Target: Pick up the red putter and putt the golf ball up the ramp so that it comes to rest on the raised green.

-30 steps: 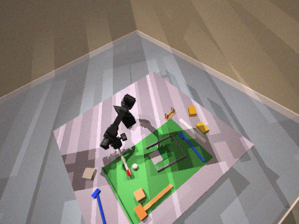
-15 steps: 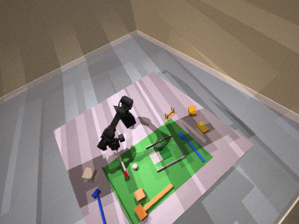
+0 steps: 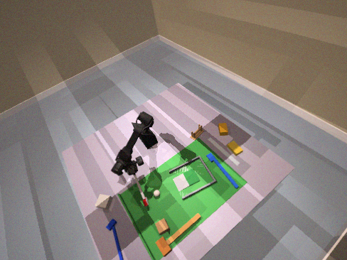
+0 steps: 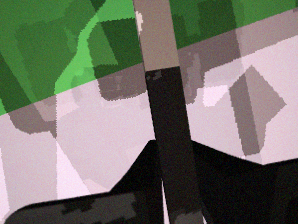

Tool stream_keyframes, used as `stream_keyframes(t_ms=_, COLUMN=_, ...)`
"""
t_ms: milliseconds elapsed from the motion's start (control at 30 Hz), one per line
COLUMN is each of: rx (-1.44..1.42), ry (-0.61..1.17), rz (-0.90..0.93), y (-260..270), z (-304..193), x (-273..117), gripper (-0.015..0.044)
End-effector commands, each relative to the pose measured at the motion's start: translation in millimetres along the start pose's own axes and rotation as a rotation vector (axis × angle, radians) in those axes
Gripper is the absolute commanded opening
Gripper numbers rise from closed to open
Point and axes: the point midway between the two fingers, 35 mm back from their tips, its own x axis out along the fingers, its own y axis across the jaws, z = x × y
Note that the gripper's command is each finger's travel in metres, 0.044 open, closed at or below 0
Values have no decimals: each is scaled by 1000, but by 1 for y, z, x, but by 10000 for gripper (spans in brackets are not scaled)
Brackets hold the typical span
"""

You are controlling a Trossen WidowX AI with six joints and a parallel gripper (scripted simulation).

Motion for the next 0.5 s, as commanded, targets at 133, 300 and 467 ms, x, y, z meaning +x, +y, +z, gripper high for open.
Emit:
stream_keyframes(t_ms=133, rx=2, ry=-4, rz=-10, y=62, z=10, x=-5, gripper=0)
stream_keyframes(t_ms=300, rx=-2, ry=-2, rz=1, y=128, z=4, x=-1, gripper=0)
stream_keyframes(t_ms=467, rx=-3, ry=-1, rz=4, y=137, z=1, x=0, gripper=0)
